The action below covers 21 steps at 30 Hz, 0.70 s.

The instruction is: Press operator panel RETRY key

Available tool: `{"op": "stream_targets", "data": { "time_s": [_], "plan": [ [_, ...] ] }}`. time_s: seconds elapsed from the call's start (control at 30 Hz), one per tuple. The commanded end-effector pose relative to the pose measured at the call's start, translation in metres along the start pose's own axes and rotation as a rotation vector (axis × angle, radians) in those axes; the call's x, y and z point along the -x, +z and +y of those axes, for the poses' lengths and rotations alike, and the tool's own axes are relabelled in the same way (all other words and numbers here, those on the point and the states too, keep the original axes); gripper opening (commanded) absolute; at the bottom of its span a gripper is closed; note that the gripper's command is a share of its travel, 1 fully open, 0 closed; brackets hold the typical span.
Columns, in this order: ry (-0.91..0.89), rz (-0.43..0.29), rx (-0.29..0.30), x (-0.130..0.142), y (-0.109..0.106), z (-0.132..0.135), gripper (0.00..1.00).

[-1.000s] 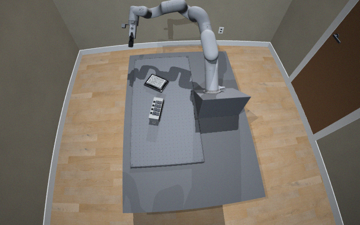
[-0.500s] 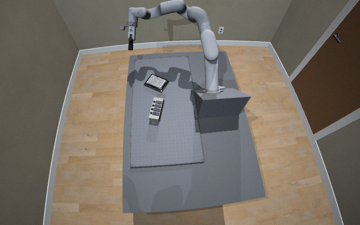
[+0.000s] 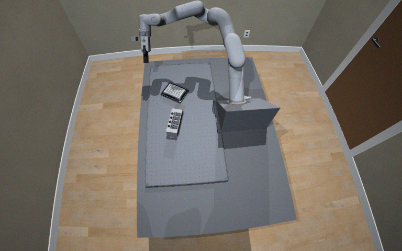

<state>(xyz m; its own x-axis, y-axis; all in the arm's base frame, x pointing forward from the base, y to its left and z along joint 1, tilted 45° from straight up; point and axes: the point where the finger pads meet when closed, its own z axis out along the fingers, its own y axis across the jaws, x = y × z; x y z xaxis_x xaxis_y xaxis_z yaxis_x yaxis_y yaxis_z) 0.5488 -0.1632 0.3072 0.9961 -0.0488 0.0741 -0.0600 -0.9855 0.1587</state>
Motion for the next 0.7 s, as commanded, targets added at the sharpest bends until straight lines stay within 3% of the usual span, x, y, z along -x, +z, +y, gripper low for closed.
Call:
{"op": "stream_targets", "data": {
  "time_s": [0.0,0.4,0.47,0.63,0.67],
  "plan": [
    [0.03,-0.038,0.027,0.001,0.014,-0.014,0.0],
    [0.058,-0.073,0.056,0.008,0.045,-0.04,0.0],
    [0.083,-0.103,0.088,0.011,0.052,-0.046,0.0],
    [0.083,-0.103,0.088,0.014,0.064,-0.056,0.0],
    [0.099,-0.121,0.111,0.016,0.067,-0.059,0.0]
  ]
}}
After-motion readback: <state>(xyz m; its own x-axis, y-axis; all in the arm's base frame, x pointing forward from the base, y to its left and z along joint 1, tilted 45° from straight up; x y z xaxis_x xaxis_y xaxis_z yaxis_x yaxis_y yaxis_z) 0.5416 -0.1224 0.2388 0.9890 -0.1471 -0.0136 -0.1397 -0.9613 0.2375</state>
